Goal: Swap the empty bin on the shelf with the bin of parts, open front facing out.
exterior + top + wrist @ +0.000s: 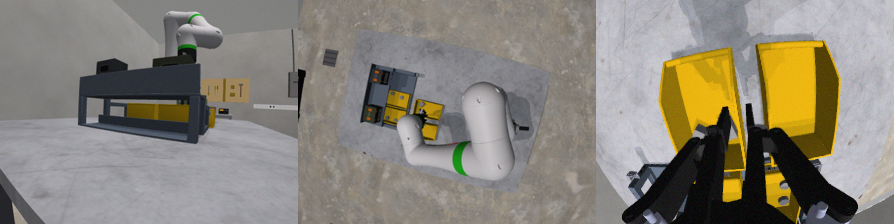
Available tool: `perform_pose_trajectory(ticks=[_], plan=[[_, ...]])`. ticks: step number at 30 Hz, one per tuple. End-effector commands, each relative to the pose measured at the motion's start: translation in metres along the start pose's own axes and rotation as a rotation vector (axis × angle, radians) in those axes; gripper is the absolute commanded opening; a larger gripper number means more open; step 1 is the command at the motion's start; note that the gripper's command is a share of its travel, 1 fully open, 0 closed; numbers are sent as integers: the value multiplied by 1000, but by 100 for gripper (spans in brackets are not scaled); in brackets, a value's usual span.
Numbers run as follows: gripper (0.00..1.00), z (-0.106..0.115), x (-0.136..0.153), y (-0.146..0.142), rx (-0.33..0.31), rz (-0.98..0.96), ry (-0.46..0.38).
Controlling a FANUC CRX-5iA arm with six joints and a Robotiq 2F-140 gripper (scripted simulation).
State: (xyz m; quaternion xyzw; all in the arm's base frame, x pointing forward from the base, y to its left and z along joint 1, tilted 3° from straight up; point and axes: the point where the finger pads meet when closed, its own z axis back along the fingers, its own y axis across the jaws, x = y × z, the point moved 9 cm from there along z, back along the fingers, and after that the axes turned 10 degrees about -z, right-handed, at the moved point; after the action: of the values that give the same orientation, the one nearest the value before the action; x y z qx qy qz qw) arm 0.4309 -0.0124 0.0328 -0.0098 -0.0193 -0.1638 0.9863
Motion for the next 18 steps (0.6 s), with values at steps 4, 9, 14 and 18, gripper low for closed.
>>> perform_pose_trajectory(ticks=[4,9,14,18], plan=[[24,-5,1,0,1,0,-1],[24,-7,1,0,1,0,-1],[24,-8,1,0,1,0,-1],[24,-8,1,0,1,0,-1]])
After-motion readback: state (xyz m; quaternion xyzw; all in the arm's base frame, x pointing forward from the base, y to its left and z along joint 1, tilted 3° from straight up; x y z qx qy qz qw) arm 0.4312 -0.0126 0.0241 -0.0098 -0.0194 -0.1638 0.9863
